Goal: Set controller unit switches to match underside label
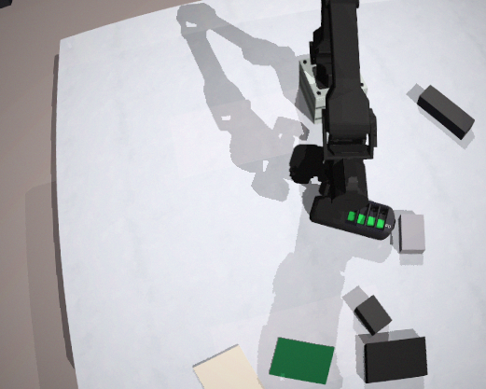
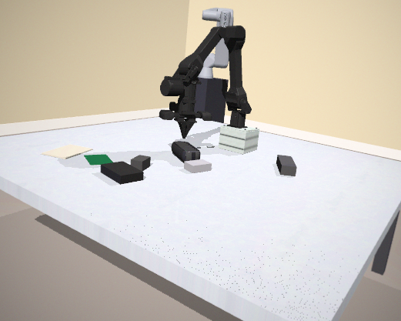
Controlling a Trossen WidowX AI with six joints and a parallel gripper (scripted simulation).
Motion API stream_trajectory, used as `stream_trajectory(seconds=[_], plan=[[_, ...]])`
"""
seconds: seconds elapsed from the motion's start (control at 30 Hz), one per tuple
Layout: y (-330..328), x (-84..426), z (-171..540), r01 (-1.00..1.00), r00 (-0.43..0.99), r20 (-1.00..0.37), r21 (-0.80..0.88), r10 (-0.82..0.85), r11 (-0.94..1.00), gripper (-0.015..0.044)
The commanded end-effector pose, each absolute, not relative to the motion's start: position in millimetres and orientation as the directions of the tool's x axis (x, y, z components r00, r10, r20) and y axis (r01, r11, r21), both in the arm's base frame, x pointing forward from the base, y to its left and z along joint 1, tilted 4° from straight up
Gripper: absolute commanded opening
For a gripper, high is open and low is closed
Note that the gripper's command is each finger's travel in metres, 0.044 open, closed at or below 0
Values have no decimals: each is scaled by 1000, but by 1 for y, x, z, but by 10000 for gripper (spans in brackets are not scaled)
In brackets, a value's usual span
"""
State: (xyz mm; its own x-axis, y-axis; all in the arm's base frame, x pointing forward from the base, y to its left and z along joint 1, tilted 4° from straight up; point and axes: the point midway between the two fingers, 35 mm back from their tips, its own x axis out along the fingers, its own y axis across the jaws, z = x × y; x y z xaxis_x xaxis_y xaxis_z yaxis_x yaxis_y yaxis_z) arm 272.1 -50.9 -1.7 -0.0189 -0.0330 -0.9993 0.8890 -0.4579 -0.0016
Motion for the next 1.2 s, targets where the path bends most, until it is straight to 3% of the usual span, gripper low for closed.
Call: stream_trajectory(seconds=[0.0, 0.9, 1.17], plan=[[-51, 270, -10, 890, -27, -999, -9, -33, -455, 0], [-51, 270, -27, 890, -28, -999, -8, -35, -455, 0], [-50, 271, 18, 890, -27, -999, -8, -35, -455, 0]])
